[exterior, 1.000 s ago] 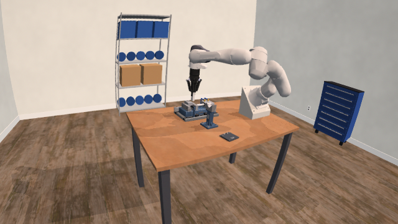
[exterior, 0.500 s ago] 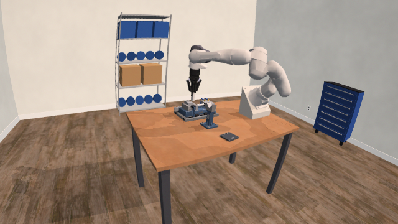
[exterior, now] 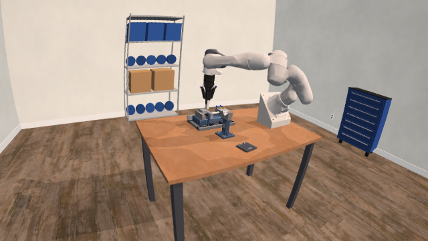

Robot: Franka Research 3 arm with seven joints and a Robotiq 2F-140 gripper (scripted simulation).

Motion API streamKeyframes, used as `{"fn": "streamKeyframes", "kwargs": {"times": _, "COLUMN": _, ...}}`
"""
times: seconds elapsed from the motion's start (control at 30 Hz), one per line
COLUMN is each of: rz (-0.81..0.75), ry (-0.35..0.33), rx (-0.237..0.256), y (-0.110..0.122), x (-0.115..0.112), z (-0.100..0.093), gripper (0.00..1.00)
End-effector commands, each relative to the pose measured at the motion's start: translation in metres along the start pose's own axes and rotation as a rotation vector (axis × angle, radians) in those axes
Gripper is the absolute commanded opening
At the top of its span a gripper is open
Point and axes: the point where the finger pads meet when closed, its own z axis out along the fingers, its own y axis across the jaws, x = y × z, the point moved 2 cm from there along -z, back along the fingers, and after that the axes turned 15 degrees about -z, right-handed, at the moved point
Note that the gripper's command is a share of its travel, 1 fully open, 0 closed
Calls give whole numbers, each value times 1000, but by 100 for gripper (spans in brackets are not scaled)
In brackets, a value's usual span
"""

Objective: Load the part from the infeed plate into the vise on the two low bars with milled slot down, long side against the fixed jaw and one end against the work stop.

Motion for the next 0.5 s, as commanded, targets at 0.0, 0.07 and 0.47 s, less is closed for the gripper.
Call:
{"fn": "streamKeyframes", "kwargs": {"times": 0.0, "rz": -4, "ry": -1, "rx": -1, "y": 0, "x": -1, "z": 4, "gripper": 0}}
{"fn": "streamKeyframes", "kwargs": {"times": 0.07, "rz": -4, "ry": -1, "rx": -1, "y": 0, "x": -1, "z": 4, "gripper": 0}}
{"fn": "streamKeyframes", "kwargs": {"times": 0.47, "rz": -4, "ry": -1, "rx": -1, "y": 0, "x": -1, "z": 6, "gripper": 0}}
